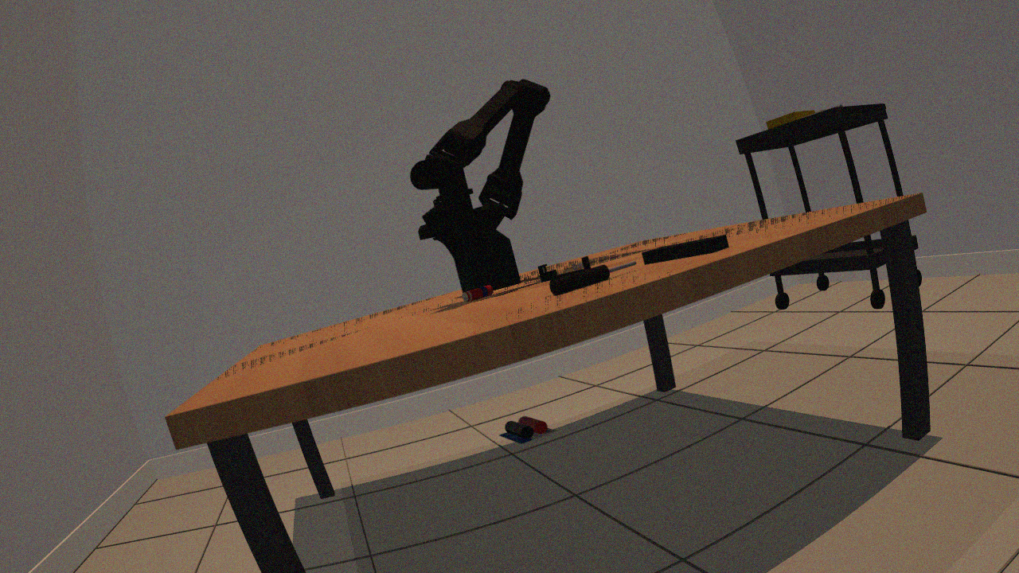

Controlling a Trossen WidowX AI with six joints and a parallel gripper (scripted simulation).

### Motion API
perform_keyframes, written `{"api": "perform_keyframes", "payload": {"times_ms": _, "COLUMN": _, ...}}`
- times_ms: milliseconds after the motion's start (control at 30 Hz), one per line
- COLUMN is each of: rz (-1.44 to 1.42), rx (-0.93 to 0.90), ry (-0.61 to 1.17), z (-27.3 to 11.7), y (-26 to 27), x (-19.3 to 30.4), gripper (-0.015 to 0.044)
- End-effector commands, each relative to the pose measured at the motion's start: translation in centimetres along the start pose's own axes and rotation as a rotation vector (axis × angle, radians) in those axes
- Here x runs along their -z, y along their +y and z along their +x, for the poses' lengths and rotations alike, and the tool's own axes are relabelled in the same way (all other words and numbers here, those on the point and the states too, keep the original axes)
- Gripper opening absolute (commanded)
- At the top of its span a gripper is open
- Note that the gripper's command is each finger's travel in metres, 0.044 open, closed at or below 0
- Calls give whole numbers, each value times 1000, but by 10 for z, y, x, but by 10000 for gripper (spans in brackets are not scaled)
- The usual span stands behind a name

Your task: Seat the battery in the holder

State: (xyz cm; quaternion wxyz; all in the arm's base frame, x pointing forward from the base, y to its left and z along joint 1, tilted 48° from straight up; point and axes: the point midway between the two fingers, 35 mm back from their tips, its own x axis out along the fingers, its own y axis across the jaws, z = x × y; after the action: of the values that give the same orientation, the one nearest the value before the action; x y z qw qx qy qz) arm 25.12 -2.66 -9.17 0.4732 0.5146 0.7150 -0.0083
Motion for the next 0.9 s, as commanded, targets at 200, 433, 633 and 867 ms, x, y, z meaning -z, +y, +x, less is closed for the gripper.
{"api": "perform_keyframes", "payload": {"times_ms": 200, "rz": 250, "rx": -6, "ry": 13, "z": 14, "y": -3, "x": 0, "gripper": 222}}
{"api": "perform_keyframes", "payload": {"times_ms": 433, "rz": 251, "rx": -5, "ry": 12, "z": 23, "y": -2, "x": -1, "gripper": 222}}
{"api": "perform_keyframes", "payload": {"times_ms": 633, "rz": 251, "rx": -6, "ry": 12, "z": 32, "y": -2, "x": -1, "gripper": 222}}
{"api": "perform_keyframes", "payload": {"times_ms": 867, "rz": 251, "rx": -6, "ry": 12, "z": 44, "y": -2, "x": -1, "gripper": 222}}
